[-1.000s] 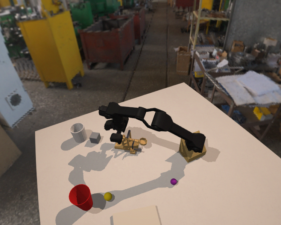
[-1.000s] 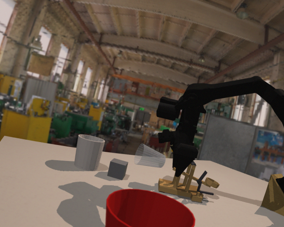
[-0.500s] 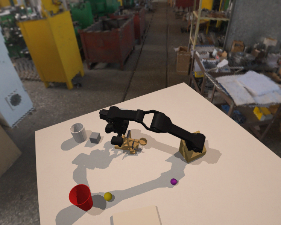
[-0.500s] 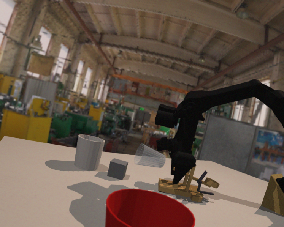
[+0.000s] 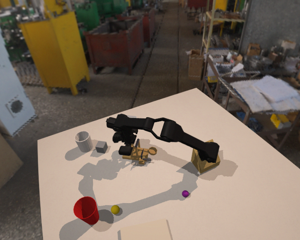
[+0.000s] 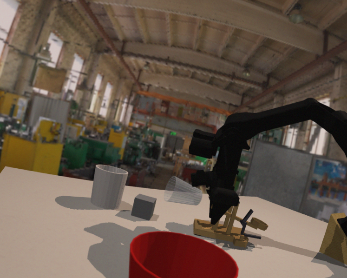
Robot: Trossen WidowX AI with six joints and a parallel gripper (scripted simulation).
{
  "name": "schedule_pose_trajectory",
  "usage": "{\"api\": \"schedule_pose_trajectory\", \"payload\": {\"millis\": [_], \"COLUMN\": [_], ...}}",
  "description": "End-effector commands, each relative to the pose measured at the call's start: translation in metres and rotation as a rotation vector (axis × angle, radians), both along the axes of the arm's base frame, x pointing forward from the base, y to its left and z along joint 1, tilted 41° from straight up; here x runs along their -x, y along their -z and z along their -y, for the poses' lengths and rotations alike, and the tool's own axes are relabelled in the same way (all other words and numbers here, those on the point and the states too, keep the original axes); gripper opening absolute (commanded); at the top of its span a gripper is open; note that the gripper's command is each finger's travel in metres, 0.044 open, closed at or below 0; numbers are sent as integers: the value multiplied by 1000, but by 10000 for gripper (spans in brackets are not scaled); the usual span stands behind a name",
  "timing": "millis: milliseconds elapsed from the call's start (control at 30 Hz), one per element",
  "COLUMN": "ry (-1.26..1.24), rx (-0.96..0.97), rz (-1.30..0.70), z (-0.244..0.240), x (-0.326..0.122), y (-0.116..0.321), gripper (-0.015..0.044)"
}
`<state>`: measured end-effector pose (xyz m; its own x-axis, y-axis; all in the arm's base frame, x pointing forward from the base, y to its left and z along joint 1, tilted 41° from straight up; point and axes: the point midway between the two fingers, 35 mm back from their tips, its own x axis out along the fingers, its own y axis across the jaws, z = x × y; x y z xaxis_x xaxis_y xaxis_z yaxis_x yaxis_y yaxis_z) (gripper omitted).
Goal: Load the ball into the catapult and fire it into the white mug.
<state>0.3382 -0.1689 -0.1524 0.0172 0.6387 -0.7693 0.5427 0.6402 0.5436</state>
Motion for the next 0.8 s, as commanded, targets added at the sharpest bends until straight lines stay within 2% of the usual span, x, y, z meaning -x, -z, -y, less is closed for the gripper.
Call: {"api": "schedule_pose_trajectory", "payload": {"millis": [0,133,267,433,767], "ry": [0,0,0,0,4], "rx": [1,1,2,2,0], "rz": [0,0,-1,-1,-3], "z": [0,0,26,33,25], "x": [0,0,0,1,0], "y": [0,0,-30,-38,-28], "gripper": [118,92,0,0,0]}}
